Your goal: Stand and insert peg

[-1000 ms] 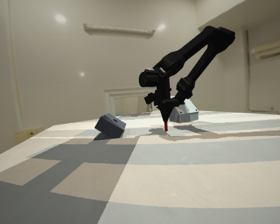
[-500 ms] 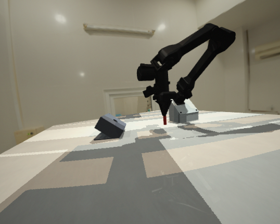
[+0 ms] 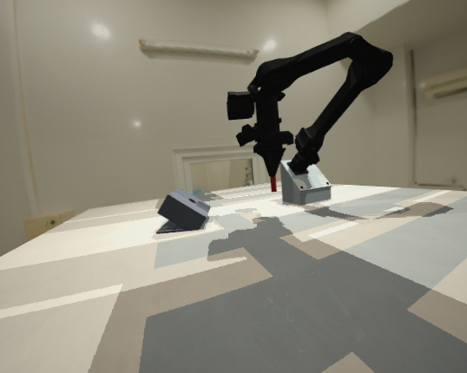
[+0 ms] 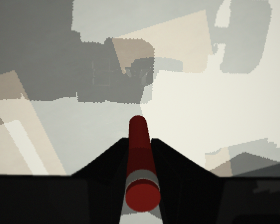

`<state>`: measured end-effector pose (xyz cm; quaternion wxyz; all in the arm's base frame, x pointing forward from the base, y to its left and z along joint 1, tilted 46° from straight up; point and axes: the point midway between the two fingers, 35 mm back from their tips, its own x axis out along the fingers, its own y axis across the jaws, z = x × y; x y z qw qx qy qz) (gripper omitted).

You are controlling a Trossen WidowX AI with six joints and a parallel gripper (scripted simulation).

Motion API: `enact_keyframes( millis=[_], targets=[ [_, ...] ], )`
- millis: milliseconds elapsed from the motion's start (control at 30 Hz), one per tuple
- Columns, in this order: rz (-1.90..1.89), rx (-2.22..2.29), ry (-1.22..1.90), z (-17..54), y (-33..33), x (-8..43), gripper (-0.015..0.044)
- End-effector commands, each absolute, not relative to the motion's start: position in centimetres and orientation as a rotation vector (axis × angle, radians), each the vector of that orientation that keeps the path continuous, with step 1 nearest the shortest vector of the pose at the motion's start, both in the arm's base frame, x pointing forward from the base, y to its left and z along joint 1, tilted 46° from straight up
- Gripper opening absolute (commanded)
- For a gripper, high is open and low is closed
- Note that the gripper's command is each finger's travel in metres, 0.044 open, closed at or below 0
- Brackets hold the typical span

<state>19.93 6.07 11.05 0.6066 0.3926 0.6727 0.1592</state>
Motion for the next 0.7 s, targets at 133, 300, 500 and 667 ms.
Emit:
enact_keyframes(
  millis=[133, 300, 500, 667],
  targets=[
    [0.344, 0.913, 1.540, 11.2, 5.4, 20.3, 0.0000],
    [0.306, 0.931, 1.519, 10.9, 5.1, 20.9, 0.0000],
    [0.261, 0.954, 1.492, 10.5, 4.7, 21.6, 0.0000],
    [0.224, 0.974, 1.467, 10.2, 4.3, 22.2, 0.0000]
  ],
)
